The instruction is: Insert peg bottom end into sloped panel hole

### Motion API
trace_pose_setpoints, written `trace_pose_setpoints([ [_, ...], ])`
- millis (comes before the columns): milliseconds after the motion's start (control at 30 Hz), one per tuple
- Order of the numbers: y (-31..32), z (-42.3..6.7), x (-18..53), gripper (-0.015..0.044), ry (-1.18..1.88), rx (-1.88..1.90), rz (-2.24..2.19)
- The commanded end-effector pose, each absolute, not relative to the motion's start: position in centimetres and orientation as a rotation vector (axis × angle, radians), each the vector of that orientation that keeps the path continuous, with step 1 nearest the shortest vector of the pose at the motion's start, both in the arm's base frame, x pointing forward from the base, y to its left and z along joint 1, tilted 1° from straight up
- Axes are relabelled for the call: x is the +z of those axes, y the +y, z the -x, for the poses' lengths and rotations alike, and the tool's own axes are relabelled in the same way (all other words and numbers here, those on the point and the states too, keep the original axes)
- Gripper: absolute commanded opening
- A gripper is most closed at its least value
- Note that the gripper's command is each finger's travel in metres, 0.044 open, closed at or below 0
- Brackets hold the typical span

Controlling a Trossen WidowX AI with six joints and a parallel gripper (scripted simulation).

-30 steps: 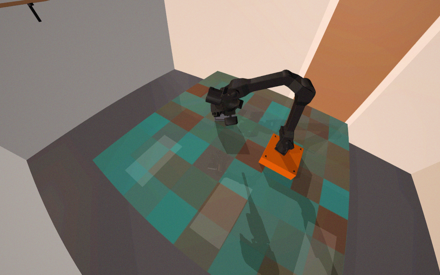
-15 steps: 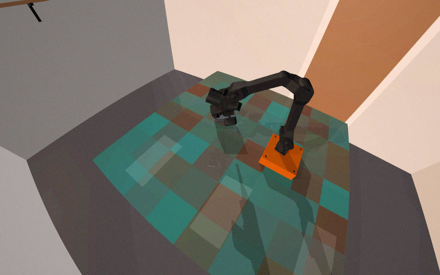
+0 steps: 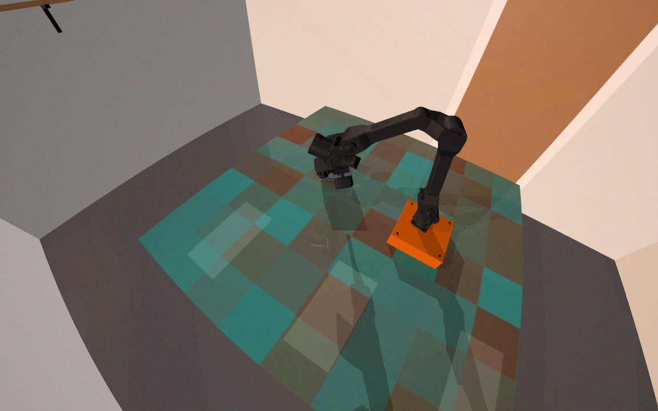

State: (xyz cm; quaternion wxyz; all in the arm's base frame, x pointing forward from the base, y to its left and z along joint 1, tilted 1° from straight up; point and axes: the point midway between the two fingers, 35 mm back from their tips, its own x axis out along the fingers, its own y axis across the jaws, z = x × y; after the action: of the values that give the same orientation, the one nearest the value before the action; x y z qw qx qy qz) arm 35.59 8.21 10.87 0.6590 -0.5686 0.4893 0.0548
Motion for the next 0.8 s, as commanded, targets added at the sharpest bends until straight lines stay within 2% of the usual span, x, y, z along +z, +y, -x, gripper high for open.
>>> trace_pose_setpoints([
  [0, 8.0, -35.6, 10.5, 0.0000, 1.113, 0.118, 1.295],
  [767, 6.9, -36.8, 8.8, 0.0000, 1.111, 0.114, 1.292],
])
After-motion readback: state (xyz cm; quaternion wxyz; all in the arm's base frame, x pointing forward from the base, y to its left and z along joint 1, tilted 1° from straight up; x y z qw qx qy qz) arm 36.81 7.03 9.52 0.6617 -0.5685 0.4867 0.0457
